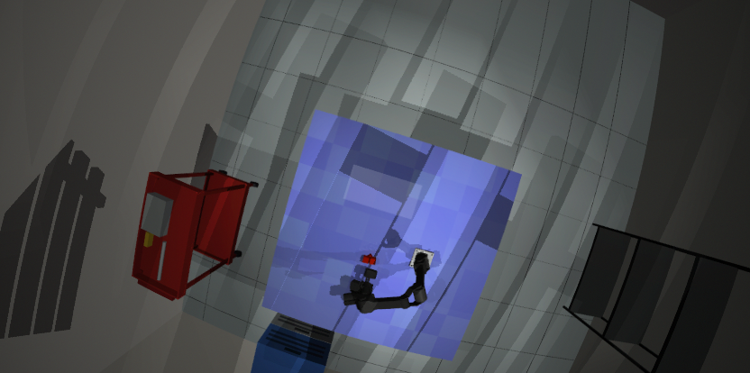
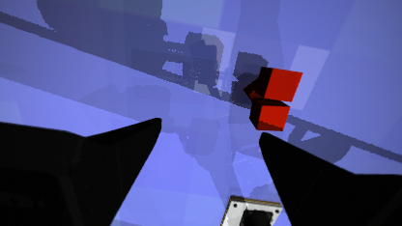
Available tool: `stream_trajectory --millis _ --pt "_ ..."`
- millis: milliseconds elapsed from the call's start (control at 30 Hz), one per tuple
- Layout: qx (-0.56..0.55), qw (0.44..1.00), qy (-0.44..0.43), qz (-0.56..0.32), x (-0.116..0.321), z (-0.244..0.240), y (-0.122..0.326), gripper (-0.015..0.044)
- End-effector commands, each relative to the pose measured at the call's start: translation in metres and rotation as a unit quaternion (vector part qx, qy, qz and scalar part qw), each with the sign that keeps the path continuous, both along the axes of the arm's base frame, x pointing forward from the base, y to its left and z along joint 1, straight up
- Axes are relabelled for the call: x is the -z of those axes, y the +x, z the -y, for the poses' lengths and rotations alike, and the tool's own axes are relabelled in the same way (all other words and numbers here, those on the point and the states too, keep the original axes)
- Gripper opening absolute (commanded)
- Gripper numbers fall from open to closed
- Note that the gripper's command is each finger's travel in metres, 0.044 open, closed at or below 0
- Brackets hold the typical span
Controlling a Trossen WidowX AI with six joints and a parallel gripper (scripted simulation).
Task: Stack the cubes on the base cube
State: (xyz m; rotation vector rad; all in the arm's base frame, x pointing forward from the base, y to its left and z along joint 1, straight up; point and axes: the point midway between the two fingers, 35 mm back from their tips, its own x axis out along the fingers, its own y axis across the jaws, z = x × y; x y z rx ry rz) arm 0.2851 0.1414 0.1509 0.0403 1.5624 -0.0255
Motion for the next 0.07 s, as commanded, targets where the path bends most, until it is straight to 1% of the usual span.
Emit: stream_trajectory --millis 0,33 --pt "0.004 1.0 0.002 0.002 -0.0044 -0.0381 -0.0273 0.04" --pt "0.004 1.0 0.002 0.002 -0.0044 -0.0409 -0.0294 0.04"
